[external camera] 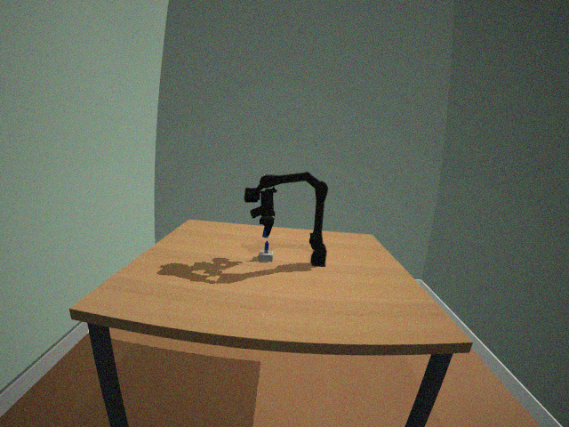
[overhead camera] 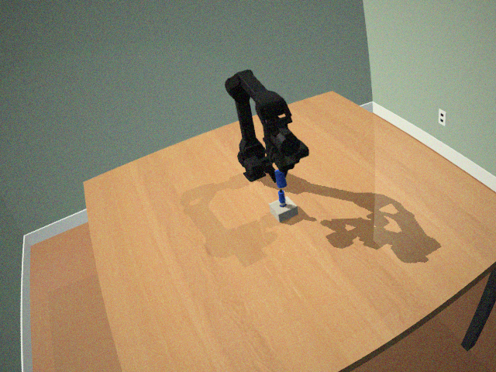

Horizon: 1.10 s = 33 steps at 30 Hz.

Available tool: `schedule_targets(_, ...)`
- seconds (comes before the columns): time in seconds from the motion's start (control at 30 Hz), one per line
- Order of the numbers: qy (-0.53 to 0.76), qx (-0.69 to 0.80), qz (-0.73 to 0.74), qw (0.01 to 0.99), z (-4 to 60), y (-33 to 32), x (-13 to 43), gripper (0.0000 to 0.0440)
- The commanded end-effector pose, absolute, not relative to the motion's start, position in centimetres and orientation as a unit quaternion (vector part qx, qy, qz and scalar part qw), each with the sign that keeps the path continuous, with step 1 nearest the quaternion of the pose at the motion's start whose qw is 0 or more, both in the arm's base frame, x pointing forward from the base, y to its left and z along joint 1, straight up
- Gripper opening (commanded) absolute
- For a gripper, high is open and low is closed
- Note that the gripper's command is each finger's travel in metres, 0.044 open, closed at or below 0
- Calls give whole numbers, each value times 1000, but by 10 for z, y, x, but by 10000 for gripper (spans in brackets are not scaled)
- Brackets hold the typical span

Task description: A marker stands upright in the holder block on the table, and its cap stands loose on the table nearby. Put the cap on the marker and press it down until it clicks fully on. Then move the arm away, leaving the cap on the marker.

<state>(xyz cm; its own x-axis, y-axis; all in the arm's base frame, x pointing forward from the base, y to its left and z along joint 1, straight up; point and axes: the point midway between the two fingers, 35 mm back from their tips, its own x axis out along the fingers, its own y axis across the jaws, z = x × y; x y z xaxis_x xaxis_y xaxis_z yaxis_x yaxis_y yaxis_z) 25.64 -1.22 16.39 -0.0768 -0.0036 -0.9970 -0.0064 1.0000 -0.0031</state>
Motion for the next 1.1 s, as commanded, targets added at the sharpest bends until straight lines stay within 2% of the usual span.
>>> schedule_targets(0.0, 739, 0, 5, 674, 161, -14, 252, 0)
schedule_targets(1.07, 763, -13, 44, 645, 97, -15, 243, 1)
